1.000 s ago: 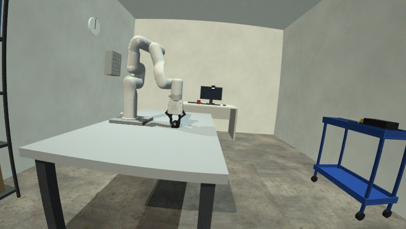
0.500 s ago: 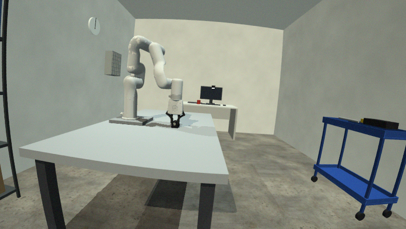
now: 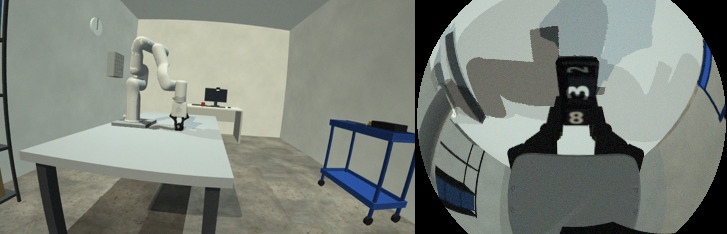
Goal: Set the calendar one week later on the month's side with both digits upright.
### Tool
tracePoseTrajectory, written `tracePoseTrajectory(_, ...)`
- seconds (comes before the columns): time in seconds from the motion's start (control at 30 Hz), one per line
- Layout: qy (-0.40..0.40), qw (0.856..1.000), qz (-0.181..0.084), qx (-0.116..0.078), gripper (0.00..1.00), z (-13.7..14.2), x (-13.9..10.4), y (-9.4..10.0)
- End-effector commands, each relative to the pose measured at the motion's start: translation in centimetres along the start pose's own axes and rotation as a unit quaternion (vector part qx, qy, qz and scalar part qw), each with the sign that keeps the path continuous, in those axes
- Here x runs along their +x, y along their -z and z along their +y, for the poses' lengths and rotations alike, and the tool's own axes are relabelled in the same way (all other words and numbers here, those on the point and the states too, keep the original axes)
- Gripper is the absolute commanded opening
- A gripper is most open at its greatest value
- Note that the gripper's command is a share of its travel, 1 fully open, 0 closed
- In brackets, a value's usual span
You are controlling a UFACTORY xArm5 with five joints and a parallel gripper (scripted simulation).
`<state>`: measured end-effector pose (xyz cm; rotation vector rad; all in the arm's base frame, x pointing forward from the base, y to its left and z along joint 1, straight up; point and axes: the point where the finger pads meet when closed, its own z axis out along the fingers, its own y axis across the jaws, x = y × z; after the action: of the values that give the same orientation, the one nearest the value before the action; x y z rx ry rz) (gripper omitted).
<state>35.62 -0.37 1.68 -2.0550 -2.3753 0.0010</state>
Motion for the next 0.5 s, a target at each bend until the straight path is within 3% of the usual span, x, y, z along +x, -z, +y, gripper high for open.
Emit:
tracePoseTrajectory(0.0,0.000,1.000,0.000,-0.001,0.29,0.1,0.0,0.1)
tracePoseTrajectory(0.3,0.000,1.000,0.000,-0.001,0.29,0.1,0.0,0.1)
tracePoseTrajectory(0.47,0.000,1.000,0.000,-0.002,0.29,0.1,0.0,1.6)
